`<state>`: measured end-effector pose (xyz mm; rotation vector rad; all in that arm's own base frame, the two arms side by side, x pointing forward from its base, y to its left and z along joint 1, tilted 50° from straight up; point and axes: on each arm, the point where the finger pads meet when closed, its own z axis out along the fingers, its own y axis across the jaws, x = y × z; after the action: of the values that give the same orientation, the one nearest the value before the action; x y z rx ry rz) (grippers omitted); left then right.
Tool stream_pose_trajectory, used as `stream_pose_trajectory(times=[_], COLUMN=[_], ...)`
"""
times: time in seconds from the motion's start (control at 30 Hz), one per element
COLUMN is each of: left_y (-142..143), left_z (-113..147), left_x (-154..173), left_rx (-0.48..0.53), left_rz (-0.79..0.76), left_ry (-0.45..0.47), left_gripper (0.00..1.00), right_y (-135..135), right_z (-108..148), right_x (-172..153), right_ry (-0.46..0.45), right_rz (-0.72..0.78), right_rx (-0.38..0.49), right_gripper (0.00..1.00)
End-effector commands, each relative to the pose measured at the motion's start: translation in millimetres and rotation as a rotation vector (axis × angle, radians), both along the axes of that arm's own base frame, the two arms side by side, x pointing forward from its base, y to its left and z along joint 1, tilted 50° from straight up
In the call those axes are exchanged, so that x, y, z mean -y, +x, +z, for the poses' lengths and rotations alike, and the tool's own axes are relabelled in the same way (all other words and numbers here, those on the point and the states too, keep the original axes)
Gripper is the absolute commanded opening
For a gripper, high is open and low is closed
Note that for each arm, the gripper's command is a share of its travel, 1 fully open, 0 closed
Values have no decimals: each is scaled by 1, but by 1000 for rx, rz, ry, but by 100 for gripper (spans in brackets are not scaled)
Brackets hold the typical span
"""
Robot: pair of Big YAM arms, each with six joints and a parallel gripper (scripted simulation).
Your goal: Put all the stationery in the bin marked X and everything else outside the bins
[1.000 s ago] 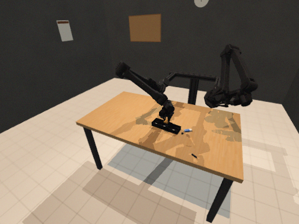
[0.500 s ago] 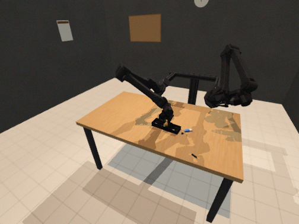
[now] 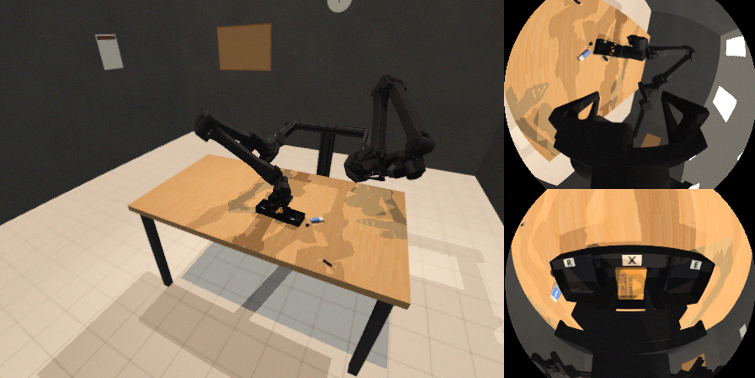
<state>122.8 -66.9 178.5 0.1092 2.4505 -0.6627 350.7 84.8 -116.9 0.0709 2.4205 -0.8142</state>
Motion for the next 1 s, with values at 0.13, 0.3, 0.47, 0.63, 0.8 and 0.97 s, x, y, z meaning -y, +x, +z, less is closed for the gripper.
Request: stream_pose_trajectory(times=[0.13,0.3,0.47,0.63,0.8,0.97], left_y=[-2,-2,-2,-2,-2,-2], left_z=[-1,-1,-1,-1,-1,-1], left_x=[1,1,1,1,1,1], left_rx=[-15,-15,-15,-15,-15,-15], left_rz=[21,21,21,21,21,21], left_ry=[-14,-14,-14,-14,-14,-14], left_gripper=[100,100,100,100,100,100], right_y=[11,11,11,11,5,0], right_z=[8,8,8,8,9,13], right_x=[0,-1,0,1,-4,-14], right_ry=[17,17,17,16,11,12], right_rz=[-5,-1,-4,-5,2,17], right_rx=[22,22,22,22,11,15], right_gripper=[45,45,45,45,45,45])
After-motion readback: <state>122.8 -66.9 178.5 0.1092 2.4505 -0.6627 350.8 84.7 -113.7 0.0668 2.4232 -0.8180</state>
